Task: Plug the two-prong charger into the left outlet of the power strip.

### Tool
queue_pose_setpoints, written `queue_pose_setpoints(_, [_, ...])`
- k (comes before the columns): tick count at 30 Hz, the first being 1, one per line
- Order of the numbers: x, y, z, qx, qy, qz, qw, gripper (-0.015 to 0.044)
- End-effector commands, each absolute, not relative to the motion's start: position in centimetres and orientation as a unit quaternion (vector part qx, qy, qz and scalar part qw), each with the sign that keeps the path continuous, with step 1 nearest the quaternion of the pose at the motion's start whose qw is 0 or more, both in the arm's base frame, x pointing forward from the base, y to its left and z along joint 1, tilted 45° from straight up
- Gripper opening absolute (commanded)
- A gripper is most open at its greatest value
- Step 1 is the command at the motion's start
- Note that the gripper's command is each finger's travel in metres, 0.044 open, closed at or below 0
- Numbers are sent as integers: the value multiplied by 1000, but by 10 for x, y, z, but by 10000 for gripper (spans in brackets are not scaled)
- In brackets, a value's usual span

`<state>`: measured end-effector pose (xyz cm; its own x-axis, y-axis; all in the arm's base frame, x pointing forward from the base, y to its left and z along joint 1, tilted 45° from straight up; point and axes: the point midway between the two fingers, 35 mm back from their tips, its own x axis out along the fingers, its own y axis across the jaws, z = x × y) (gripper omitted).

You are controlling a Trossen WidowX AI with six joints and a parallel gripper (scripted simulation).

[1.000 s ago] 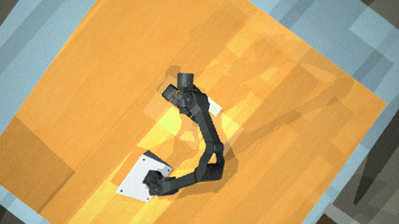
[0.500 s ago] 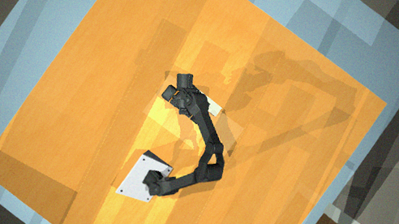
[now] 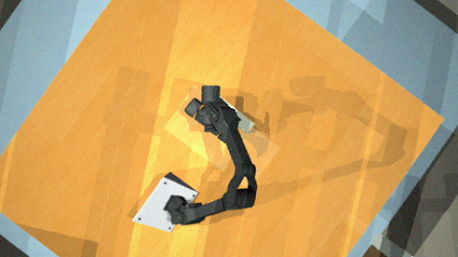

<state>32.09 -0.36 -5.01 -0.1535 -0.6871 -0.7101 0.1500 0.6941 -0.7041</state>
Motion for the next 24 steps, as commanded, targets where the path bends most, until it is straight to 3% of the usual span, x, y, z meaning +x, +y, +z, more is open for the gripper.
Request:
queue_pose_setpoints(1, [321, -1, -50, -195, 680, -337, 622, 0])
queue_pose_setpoints(24, [324, -1, -50, -194, 680, -337, 622, 0])
